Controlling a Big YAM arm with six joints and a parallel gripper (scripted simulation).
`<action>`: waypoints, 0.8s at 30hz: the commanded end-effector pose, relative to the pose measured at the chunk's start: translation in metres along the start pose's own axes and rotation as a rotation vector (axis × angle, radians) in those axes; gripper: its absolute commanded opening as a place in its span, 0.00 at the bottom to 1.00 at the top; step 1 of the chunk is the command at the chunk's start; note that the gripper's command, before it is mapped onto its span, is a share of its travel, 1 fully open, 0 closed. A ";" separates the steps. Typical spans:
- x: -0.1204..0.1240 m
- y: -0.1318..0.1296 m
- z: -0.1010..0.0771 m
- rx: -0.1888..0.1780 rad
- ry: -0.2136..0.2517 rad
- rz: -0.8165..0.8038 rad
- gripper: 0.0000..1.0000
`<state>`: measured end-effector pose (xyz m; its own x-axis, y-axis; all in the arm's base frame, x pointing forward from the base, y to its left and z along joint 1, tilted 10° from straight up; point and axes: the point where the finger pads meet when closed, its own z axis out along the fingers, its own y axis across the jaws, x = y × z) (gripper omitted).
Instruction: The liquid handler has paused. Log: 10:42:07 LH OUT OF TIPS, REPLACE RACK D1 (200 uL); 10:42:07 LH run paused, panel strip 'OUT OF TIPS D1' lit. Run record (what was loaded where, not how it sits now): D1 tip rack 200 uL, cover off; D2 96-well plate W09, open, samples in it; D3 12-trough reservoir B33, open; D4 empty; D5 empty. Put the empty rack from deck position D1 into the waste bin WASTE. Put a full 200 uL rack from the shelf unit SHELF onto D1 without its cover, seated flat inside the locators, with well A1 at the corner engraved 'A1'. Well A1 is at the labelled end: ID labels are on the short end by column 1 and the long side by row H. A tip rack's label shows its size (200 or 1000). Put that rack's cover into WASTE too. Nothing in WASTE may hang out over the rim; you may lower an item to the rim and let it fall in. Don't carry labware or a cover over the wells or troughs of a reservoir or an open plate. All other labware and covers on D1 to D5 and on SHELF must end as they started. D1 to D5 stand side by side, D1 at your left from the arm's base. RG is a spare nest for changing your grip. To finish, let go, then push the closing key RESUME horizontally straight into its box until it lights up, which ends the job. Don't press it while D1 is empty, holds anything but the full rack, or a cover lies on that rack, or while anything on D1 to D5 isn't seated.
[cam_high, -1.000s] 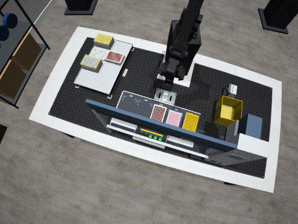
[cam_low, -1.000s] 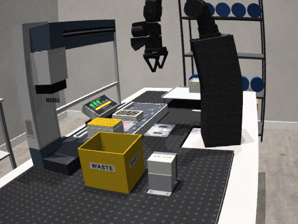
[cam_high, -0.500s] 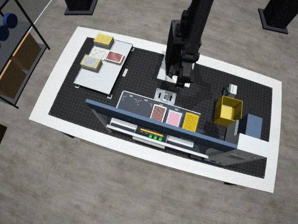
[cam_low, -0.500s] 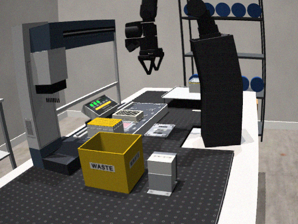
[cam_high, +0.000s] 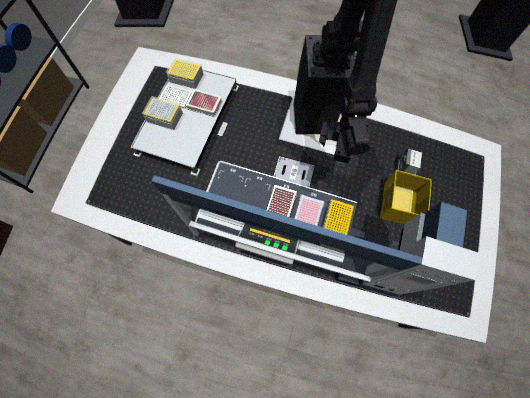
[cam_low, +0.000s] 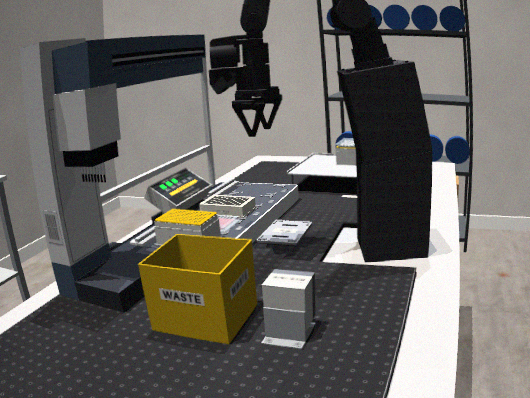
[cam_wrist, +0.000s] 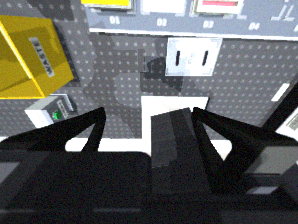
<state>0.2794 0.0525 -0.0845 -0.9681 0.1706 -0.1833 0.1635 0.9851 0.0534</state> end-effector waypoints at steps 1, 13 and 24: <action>-0.002 0.011 0.004 0.005 0.014 0.041 1.00; 0.006 0.003 0.005 0.013 0.028 0.058 1.00; 0.006 0.003 0.005 0.013 0.028 0.057 1.00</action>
<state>0.2798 0.0606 -0.0843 -0.9627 0.2045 -0.1770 0.1962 0.9785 0.0633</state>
